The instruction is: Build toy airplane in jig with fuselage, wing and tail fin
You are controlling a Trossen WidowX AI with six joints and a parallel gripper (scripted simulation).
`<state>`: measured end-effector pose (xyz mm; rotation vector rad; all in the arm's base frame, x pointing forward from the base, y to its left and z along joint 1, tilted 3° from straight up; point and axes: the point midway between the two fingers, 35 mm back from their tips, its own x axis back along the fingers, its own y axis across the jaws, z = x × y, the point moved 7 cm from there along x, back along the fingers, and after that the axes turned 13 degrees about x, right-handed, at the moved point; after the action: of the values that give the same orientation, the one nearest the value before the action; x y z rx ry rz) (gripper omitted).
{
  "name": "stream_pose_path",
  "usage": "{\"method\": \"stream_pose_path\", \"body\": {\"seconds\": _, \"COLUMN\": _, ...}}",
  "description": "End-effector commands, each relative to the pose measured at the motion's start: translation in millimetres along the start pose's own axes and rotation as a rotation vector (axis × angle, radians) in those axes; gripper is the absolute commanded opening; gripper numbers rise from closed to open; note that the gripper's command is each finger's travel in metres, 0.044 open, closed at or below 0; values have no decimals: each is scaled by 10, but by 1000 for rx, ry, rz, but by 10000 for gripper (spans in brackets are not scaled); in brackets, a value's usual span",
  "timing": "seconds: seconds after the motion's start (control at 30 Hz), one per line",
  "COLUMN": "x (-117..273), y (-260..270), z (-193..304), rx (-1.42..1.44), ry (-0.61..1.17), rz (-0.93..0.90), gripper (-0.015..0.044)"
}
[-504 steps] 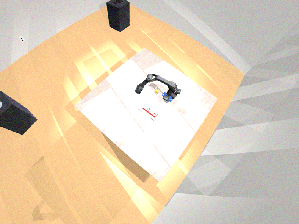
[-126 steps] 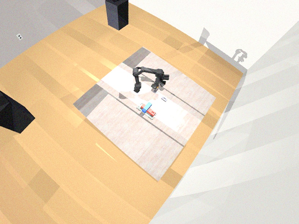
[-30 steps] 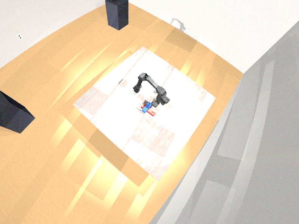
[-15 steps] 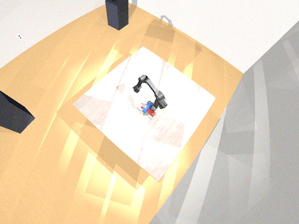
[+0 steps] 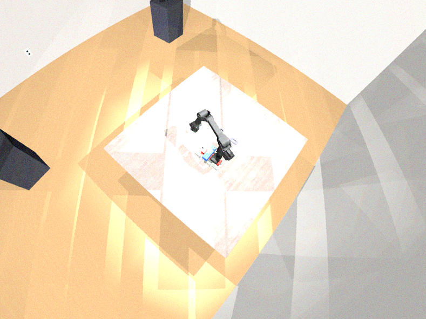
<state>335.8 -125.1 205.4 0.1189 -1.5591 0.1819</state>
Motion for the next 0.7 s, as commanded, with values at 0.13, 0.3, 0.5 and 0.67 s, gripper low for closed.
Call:
{"method": "stream_pose_path", "body": {"seconds": 0.13, "x": 7, "y": -57, "z": 1, "rx": 6, "ry": -4, "rz": 6, "gripper": 67}}
{"method": "stream_pose_path", "body": {"seconds": 0.3, "x": 4, "y": -57, "z": 1, "rx": 6, "ry": -4, "rz": 6, "gripper": 67}}
{"method": "stream_pose_path", "body": {"seconds": 0.5, "x": 4, "y": -57, "z": 1, "rx": 6, "ry": -4, "rz": 6, "gripper": 67}}
{"method": "stream_pose_path", "body": {"seconds": 0.67, "x": 5, "y": -61, "z": -1, "rx": 6, "ry": -4, "rz": 6, "gripper": 67}}
